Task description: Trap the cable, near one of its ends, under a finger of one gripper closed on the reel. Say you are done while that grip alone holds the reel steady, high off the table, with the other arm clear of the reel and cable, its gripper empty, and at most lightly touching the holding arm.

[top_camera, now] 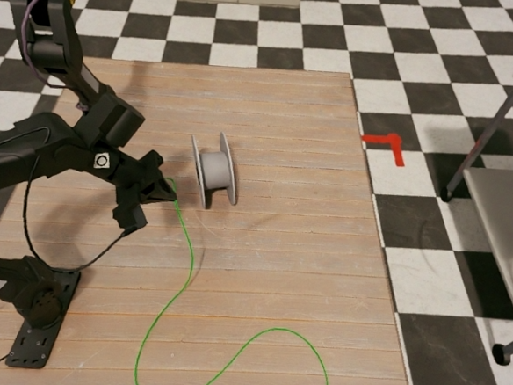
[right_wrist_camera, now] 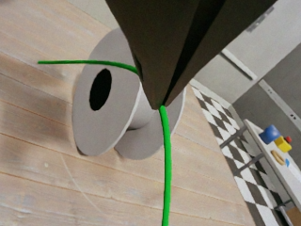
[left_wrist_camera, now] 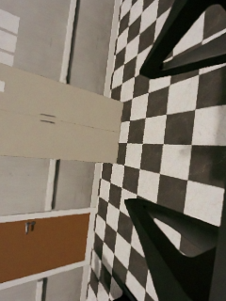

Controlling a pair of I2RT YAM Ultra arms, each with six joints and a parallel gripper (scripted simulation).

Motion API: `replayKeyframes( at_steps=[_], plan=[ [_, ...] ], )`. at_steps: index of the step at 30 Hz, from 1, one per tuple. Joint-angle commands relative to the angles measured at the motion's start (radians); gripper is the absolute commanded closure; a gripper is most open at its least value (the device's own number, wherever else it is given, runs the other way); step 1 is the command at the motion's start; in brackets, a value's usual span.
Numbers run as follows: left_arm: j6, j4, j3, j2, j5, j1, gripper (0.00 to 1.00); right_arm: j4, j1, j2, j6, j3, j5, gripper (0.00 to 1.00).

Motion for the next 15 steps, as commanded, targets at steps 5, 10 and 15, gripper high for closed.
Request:
replayKeyframes(
  at_steps=[5, 10, 15],
  plan=[
    [-0.005, 0.009, -0.015, -0.003, -0.013, -0.01, 0.0, 0.021, -0.016, -0.016, -0.01, -0.004, 0.02, 1.0],
    [-0.005, 0.009, -0.015, -0.003, -0.013, -0.01, 0.0, 0.033, -0.046, 0.02, -0.039, 0.033, -0.015, 1.0],
    [-0.005, 0.009, -0.015, -0.003, -0.013, -0.01, 0.0, 0.046, -0.11, 0.041, -0.091, 0.053, -0.051, 1.0]
  ],
)
